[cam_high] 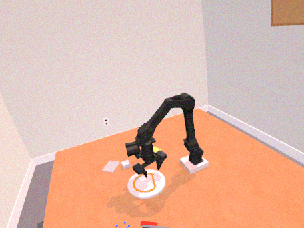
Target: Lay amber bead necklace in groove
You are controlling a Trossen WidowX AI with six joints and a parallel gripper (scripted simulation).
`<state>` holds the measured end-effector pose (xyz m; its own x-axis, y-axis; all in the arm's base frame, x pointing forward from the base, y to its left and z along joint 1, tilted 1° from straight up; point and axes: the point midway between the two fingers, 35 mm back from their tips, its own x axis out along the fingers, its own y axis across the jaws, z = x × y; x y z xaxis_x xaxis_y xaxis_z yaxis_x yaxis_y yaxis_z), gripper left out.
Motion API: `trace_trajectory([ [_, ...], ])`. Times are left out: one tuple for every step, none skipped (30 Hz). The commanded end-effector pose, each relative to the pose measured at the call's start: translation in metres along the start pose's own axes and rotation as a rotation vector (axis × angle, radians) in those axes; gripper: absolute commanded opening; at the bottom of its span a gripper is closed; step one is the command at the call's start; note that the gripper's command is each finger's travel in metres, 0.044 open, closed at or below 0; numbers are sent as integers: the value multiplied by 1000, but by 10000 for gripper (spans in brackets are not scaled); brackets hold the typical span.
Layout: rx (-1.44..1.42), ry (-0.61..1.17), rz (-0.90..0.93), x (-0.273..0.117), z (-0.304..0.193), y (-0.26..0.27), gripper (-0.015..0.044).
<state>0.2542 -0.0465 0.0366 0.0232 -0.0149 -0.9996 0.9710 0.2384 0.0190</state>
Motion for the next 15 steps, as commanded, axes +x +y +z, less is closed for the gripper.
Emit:
trace_trajectory([
  [-478, 0, 7, -7, -15, 13, 230],
  [-591, 0, 7, -9, -19, 15, 204],
  [-703, 0, 8, -10, -22, 18, 177],
  [-815, 0, 8, -11, -26, 20, 151],
  [-926, 0, 9, -13, -29, 22, 125],
  [-1038, -1, 9, -14, -33, 24, 120],
  [-1150, -1, 9, -16, -37, 26, 120],
  [-1262, -1, 9, -17, -40, 28, 120],
  [-1374, -1, 9, -18, -44, 30, 120],
  [-1485, -1, 9, -20, -48, 32, 120],
  [-1551, -1, 9, -21, -52, 34, 120],
  [-1607, -1, 10, -22, -54, 34, 120],
  [-1662, -1, 10, -23, -56, 35, 120],
  [-1723, -1, 10, -24, -59, 37, 120],
  [-1778, -2, 10, -25, -61, 37, 120],
])
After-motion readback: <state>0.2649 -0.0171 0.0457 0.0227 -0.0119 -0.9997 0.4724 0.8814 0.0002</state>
